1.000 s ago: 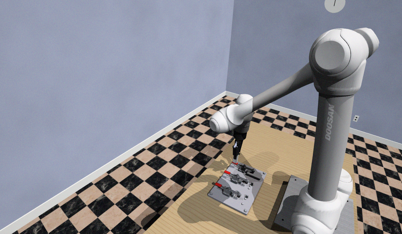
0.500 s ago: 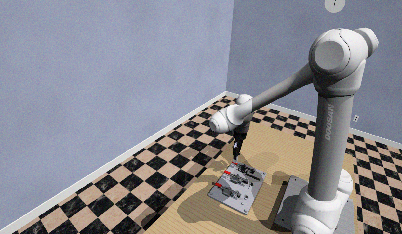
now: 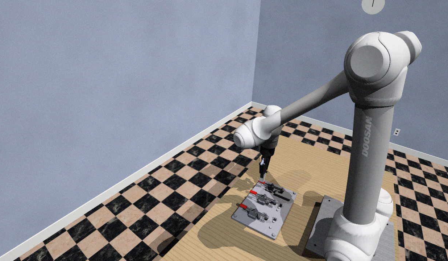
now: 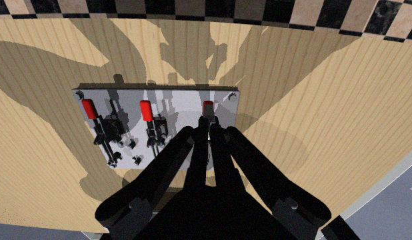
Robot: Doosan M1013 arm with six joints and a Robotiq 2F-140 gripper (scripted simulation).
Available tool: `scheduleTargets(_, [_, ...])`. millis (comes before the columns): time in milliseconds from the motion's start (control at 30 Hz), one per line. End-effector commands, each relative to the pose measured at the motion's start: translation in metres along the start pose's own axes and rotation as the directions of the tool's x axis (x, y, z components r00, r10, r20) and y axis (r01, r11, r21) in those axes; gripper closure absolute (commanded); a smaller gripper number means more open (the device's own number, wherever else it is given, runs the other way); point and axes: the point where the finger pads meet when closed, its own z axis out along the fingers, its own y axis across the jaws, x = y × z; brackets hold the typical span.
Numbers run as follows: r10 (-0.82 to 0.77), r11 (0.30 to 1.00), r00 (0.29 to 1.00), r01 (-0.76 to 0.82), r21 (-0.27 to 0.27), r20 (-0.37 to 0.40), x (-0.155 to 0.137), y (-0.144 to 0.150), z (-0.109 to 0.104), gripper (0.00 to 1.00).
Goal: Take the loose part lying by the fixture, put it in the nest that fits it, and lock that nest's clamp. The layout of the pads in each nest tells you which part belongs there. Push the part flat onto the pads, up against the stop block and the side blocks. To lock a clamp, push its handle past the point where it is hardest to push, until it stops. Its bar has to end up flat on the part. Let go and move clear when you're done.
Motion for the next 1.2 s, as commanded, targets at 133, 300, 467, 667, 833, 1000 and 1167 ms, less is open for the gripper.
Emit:
scheduleTargets(133, [0.003,1.000,1.000,-0.003,0.003,0.002,-0.0023,-0.0025,0.0035,0.90])
scheduleTargets(300, [0.003,1.000,1.000,-0.003,0.003,0.002,-0.0023,-0.0025,0.0050,0.90])
scheduleTargets(467, [0.003,1.000,1.000,-0.003,0.003,0.002,-0.0023,-0.0025,0.0054,0.90])
scheduleTargets(667, [0.003,1.000,1.000,-0.003,0.003,0.002,-0.0023,-0.0025,0.0054,0.90])
scheduleTargets(833, [0.003,1.000,1.000,-0.003,0.003,0.002,-0.0023,-0.0025,0.0054,0.90])
scheduleTargets(1000, [0.003,1.000,1.000,-0.003,0.003,0.002,-0.0022,-0.0025,0.0026,0.90])
scheduleTargets(1167, [0.003,1.000,1.000,-0.003,0.003,0.002,-0.0022,-0.0025,-0.0019,0.90])
